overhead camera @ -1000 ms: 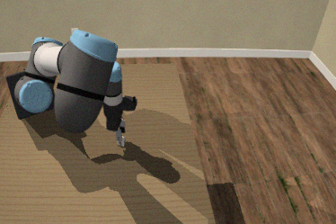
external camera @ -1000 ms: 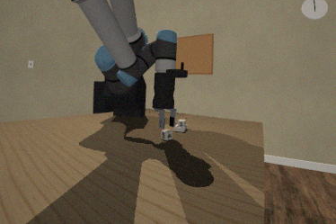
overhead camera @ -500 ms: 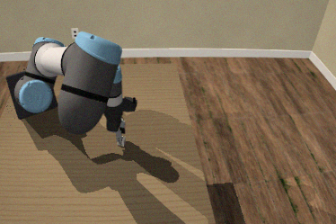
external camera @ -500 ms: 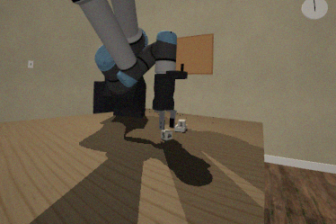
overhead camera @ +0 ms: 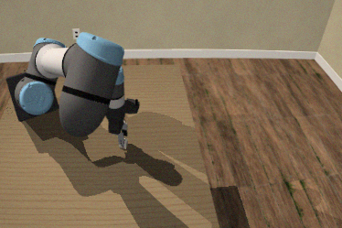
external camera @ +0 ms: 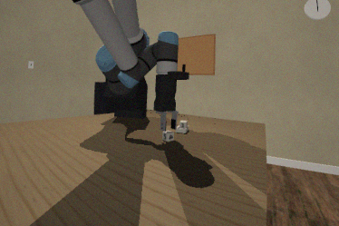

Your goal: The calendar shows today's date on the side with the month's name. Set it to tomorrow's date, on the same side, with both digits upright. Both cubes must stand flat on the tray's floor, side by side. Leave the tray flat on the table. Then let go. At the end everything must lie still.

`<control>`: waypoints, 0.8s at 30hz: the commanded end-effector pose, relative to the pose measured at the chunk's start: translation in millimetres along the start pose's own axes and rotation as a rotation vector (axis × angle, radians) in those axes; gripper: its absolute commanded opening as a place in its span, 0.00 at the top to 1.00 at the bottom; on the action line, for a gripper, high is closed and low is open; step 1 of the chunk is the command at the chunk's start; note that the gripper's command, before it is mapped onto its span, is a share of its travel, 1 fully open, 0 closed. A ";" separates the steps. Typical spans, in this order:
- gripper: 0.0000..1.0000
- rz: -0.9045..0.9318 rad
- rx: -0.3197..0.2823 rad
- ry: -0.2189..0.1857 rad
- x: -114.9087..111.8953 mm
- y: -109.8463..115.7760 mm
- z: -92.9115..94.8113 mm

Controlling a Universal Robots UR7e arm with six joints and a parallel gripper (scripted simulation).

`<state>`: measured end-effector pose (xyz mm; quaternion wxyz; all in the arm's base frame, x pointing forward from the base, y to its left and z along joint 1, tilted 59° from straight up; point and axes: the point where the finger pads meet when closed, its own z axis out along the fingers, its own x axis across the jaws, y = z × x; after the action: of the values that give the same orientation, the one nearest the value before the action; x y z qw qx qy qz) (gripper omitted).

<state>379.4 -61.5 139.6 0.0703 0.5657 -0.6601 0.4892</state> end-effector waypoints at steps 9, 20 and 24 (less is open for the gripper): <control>0.13 0.000 0.001 0.000 0.0 -0.2 -0.2; 0.13 0.000 0.001 0.000 0.0 -0.2 0.3; 0.13 0.000 0.001 0.000 0.0 -0.2 3.0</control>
<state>379.9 -62.2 139.3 0.0702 0.5657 -0.6601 0.4892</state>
